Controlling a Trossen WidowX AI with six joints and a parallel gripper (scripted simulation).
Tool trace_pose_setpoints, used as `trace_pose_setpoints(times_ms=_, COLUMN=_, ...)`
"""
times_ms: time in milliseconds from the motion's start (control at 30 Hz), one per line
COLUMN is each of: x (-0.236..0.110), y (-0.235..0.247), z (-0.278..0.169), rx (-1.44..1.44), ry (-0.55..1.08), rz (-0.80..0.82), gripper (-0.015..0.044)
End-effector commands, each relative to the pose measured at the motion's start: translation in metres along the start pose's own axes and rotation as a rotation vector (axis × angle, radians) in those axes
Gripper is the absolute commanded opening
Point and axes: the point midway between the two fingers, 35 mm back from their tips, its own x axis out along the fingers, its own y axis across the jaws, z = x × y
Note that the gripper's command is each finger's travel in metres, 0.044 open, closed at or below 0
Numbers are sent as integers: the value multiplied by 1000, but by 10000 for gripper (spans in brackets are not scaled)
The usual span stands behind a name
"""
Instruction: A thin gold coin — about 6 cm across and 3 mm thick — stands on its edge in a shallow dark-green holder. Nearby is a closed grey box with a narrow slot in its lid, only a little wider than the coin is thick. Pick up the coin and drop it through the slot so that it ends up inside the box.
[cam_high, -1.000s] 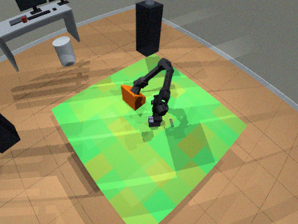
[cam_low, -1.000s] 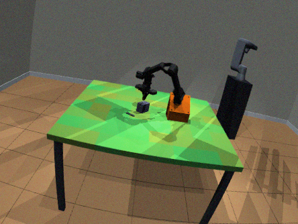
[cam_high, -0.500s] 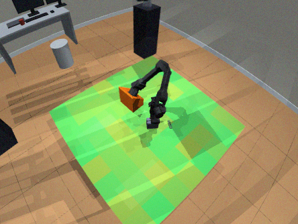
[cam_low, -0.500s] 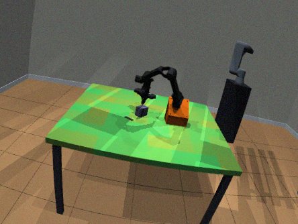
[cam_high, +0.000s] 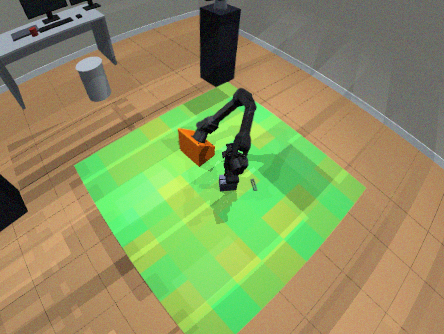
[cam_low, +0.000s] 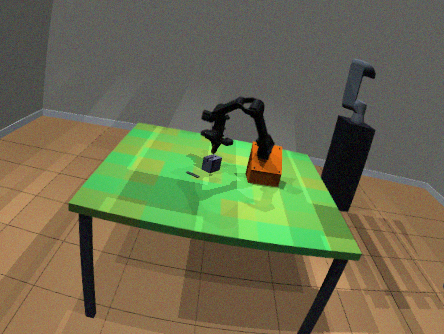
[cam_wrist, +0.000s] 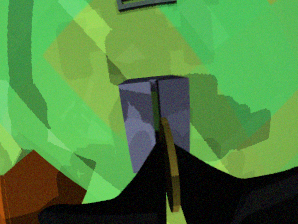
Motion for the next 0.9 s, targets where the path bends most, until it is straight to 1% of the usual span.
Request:
trace_pose_setpoints(times_ms=0, x=2, y=0, z=0, rx=2, ry=0, rz=1, gripper=0)
trace_pose_setpoints(times_ms=867, x=14, y=2, z=-1, rx=10, ry=0, rz=2, gripper=0)
